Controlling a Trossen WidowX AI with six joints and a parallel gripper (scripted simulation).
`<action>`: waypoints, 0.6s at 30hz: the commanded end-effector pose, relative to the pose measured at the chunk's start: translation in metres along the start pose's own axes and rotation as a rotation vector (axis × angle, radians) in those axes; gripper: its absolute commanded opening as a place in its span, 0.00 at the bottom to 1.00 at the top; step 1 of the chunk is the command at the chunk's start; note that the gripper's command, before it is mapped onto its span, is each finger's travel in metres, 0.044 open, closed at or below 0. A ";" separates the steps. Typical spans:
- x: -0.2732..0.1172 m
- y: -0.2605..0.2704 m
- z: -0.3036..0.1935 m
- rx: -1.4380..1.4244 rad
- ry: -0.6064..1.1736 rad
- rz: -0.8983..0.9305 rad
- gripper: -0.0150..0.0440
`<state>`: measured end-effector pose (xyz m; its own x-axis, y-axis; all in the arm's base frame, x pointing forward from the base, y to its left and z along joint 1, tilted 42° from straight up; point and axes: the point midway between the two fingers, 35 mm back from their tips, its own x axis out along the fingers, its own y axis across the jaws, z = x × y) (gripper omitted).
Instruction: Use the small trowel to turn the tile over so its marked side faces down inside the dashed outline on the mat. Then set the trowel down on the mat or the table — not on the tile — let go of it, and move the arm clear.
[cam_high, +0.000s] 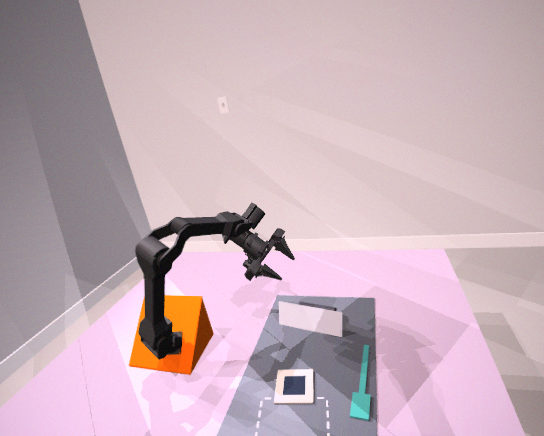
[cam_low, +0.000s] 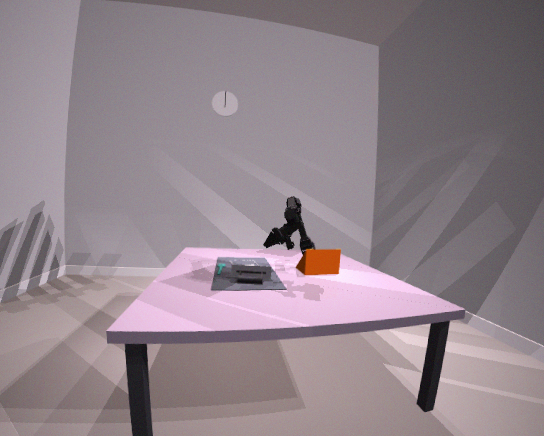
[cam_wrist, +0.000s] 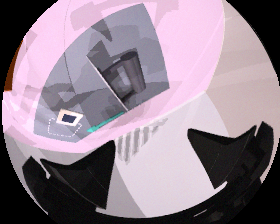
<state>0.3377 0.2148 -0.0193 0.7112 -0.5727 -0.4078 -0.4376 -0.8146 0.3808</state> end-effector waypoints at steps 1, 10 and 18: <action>0.001 0.000 0.000 -0.002 -0.005 0.001 0.89; 0.027 -0.016 0.021 -0.102 -0.247 0.051 0.49; 0.046 -0.020 0.041 -0.171 -0.494 0.107 0.42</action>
<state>0.3557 0.2048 -0.0715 0.3908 -0.6522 -0.6495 -0.3843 -0.7568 0.5287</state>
